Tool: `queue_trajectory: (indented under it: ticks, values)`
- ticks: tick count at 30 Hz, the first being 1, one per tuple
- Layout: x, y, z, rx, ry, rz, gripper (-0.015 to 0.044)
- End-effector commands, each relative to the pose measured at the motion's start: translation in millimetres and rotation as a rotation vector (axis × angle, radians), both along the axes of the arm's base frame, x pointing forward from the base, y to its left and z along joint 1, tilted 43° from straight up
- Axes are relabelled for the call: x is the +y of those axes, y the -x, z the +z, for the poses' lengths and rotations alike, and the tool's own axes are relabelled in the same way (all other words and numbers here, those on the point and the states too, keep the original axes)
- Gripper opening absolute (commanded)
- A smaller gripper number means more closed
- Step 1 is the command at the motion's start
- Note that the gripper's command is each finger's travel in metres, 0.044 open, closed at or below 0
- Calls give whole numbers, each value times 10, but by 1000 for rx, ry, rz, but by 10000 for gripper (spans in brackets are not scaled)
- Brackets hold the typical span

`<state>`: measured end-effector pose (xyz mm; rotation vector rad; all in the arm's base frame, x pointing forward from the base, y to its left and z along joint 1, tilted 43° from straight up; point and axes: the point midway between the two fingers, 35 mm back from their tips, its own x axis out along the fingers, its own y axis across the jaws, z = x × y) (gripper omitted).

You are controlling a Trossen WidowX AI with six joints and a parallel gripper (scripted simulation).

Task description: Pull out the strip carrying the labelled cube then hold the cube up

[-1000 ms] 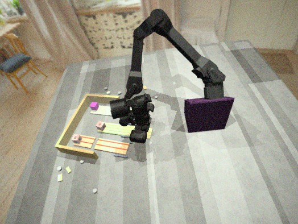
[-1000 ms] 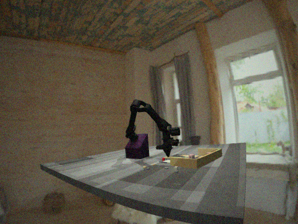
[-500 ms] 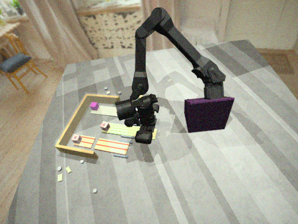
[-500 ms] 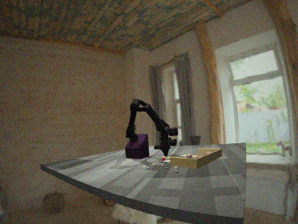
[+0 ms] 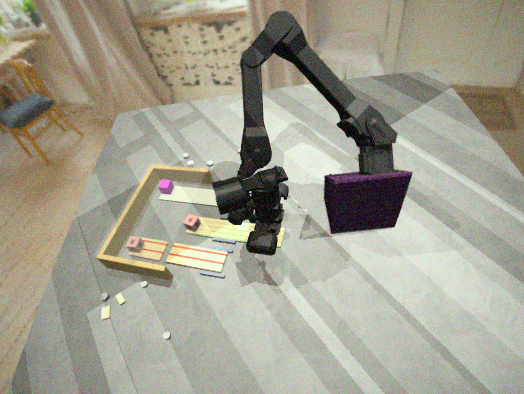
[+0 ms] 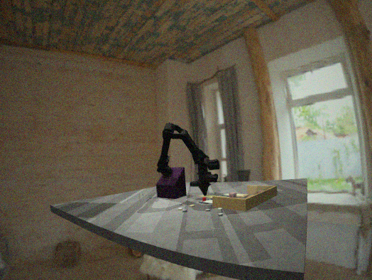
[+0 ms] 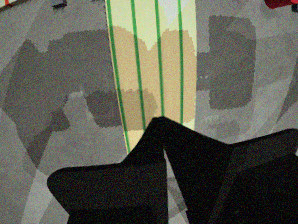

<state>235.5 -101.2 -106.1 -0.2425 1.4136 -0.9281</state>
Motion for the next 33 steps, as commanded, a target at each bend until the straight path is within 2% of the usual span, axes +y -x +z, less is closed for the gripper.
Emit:
queue_trajectory:
  ticks: [1,33]
  values:
    - [22,140,-33,20,-11,-10,0]
    - [176,489,-108,22,-12,-10,0]
